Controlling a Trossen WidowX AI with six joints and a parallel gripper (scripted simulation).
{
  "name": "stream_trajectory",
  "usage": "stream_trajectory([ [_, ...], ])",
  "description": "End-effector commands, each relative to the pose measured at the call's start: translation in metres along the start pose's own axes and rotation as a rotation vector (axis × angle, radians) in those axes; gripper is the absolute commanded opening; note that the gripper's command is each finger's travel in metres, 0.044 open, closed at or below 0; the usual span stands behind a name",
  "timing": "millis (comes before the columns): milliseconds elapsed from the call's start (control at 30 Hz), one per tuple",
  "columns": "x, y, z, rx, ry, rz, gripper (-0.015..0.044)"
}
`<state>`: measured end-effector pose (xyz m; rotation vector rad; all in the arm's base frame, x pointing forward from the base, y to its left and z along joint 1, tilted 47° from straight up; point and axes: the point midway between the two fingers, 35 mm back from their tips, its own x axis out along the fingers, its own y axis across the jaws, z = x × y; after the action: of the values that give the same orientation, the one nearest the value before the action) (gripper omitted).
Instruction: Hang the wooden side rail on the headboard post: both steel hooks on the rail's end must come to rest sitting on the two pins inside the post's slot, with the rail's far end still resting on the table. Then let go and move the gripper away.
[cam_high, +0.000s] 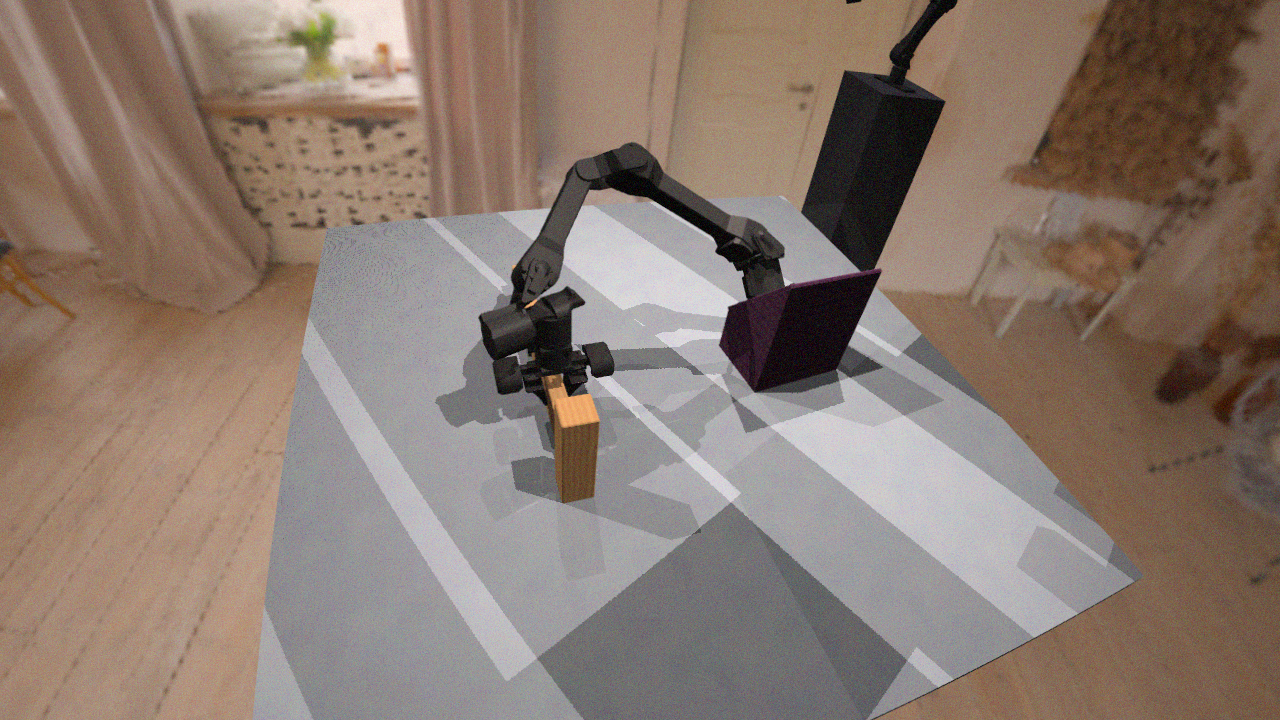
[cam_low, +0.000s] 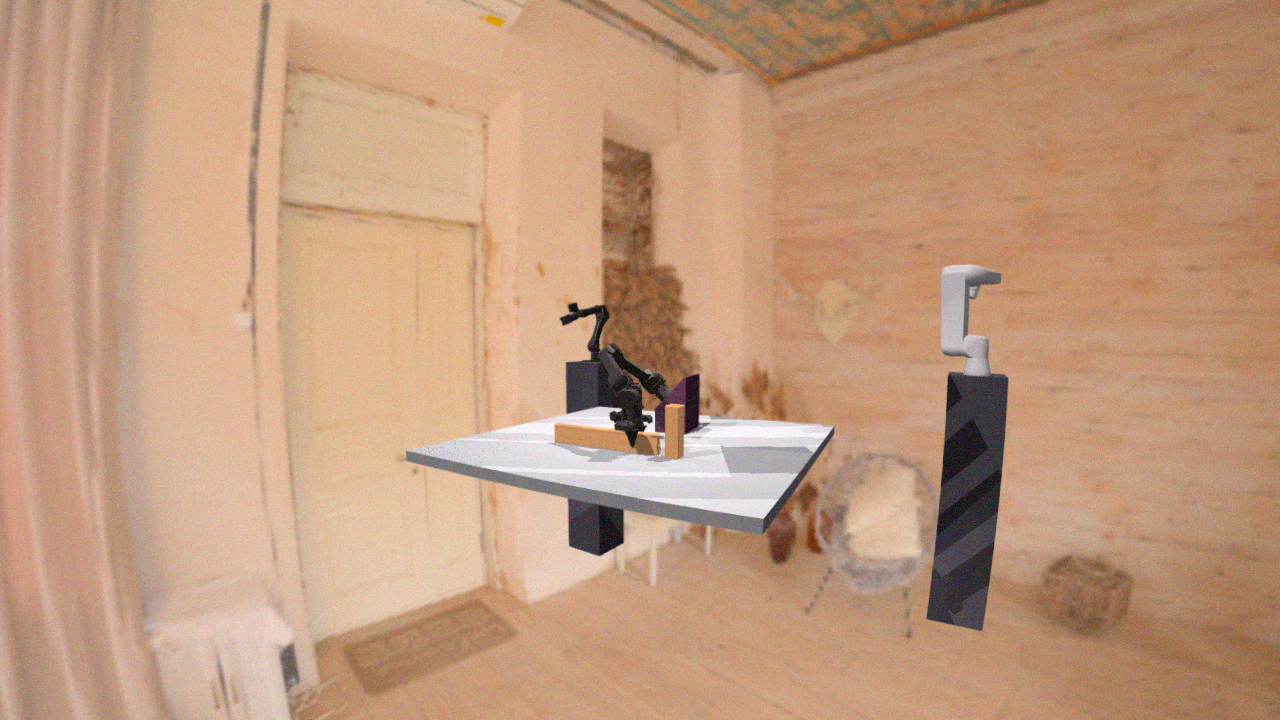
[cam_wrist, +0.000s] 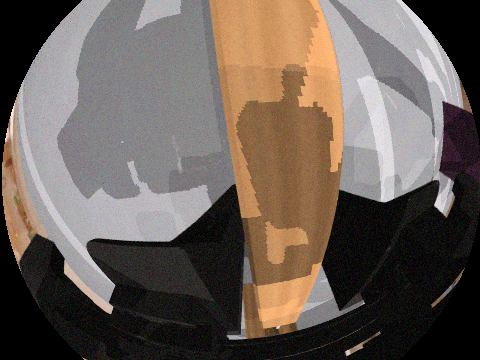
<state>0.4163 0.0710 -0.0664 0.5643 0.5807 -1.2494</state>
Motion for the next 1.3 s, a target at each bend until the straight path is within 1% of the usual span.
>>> stream_trajectory([
  [0,-0.0071,0.0030,-0.0016,0.012,0.004,0.015,0.0000],
  [1267,-0.0133,0.0029,-0.0016,0.012,0.004,0.015,0.0000],
])
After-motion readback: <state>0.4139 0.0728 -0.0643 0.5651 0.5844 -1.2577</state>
